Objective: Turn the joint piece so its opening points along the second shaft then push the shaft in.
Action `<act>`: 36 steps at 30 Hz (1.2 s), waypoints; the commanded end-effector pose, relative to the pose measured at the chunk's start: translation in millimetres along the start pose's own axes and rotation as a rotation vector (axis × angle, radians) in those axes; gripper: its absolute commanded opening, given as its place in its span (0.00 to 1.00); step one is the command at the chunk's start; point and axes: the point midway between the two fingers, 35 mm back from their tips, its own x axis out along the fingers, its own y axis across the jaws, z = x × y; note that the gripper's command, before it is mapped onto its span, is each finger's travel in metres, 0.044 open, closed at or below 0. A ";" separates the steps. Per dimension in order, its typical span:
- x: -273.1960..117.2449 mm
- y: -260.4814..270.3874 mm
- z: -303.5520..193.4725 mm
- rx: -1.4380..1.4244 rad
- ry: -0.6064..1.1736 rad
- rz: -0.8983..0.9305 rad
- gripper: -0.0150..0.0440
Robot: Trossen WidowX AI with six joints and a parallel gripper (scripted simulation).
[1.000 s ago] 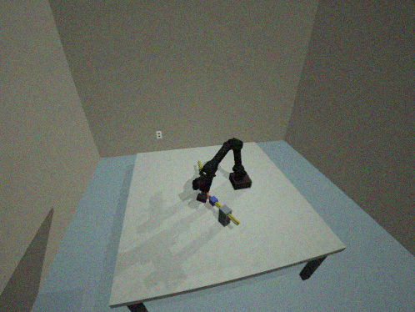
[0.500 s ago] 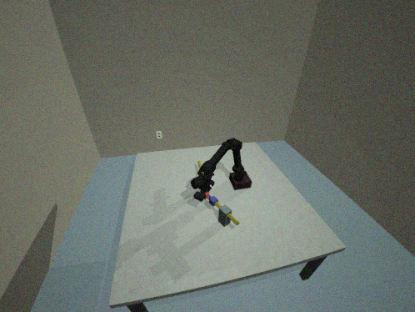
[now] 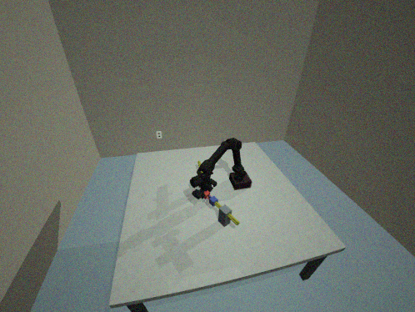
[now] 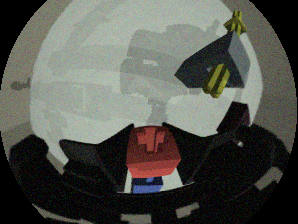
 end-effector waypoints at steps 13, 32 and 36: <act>4.4 -13.0 -1.6 0.274 0.086 -0.006 0.25; 9.6 -27.2 -8.5 0.602 0.190 0.021 0.25; 9.8 -27.7 -9.0 0.619 0.195 0.024 0.25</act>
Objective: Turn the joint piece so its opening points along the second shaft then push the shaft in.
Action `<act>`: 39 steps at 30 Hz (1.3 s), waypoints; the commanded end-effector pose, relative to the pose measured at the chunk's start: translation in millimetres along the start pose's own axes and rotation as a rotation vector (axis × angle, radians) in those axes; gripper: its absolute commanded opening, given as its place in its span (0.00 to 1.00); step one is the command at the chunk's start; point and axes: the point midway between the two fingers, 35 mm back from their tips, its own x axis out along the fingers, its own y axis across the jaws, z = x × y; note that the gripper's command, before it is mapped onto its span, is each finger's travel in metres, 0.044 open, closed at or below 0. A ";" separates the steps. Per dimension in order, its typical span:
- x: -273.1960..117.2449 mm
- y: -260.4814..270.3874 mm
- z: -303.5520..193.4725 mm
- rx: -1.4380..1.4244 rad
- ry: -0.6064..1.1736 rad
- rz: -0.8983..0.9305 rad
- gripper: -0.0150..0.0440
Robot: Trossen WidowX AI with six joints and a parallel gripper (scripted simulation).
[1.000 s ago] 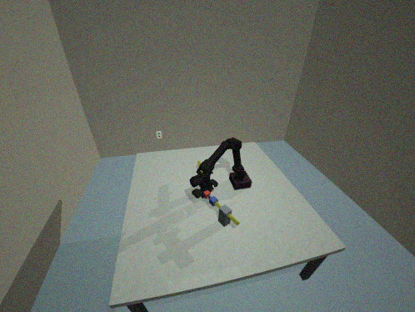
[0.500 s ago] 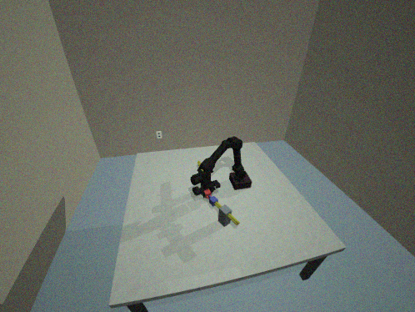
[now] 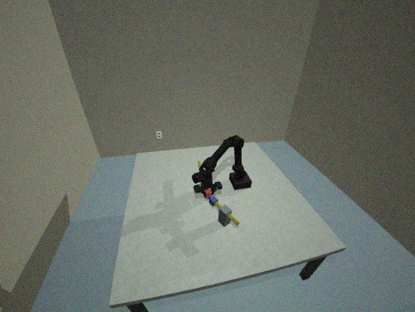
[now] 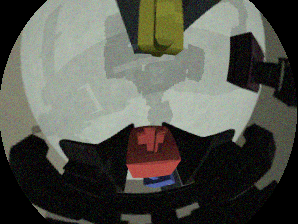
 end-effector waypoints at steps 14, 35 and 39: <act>0.1 -0.6 -0.1 0.014 0.005 0.003 0.25; 0.1 -0.6 -0.1 0.014 0.005 0.003 1.00; 0.1 -0.6 -0.1 0.014 0.005 0.003 1.00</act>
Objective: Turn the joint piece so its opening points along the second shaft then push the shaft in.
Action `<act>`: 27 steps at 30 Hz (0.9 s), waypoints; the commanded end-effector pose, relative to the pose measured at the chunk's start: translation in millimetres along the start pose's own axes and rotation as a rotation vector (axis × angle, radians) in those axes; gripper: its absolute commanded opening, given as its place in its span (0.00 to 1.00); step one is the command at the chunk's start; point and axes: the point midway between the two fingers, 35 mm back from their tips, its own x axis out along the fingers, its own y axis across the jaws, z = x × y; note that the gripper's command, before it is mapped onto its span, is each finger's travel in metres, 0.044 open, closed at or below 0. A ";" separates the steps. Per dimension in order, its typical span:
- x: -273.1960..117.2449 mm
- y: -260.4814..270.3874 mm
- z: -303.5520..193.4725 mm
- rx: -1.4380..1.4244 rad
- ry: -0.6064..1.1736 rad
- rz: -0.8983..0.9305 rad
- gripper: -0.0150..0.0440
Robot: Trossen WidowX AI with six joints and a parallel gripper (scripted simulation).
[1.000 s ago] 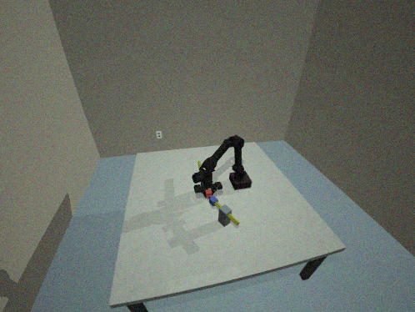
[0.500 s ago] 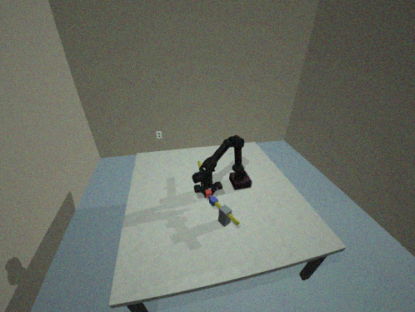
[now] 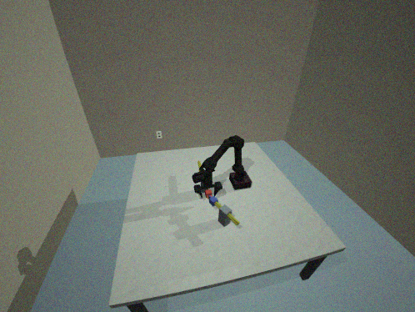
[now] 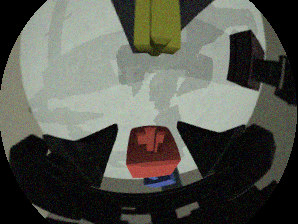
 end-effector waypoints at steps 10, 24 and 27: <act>-6.4 -0.5 -1.7 0.004 -0.110 -0.010 1.00; -26.5 -0.1 -8.1 0.000 -0.348 -0.003 1.00; -30.7 0.9 -8.9 -0.049 -0.340 -0.012 1.00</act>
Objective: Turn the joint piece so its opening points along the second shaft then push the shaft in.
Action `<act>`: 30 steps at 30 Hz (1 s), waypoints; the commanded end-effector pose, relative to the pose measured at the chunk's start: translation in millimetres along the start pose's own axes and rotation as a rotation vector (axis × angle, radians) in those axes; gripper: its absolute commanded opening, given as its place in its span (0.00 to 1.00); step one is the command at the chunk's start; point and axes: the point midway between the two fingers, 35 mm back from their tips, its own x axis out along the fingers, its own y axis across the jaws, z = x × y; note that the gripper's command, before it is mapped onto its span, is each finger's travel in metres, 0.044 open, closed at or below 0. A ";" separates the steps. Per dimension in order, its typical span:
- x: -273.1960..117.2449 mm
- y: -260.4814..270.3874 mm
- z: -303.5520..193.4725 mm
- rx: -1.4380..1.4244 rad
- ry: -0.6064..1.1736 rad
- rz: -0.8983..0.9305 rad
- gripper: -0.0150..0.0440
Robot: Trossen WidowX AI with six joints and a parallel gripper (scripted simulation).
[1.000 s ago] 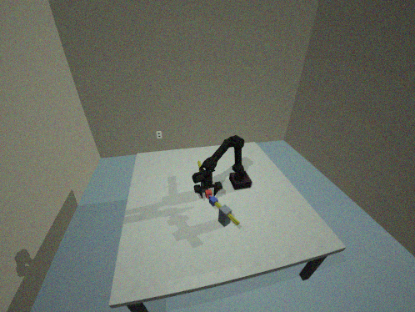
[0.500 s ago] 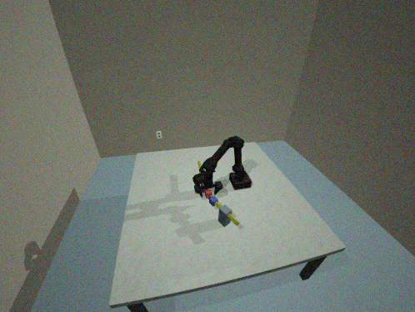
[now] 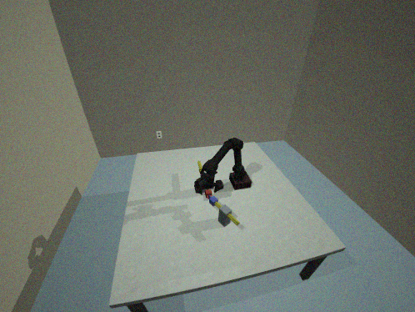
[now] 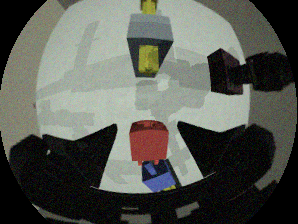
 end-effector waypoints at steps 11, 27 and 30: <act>-36.0 6.7 6.1 -0.405 0.052 0.014 1.00; -82.9 7.0 17.5 -0.947 0.113 0.062 1.00; -91.7 6.2 20.1 -1.048 0.123 0.076 1.00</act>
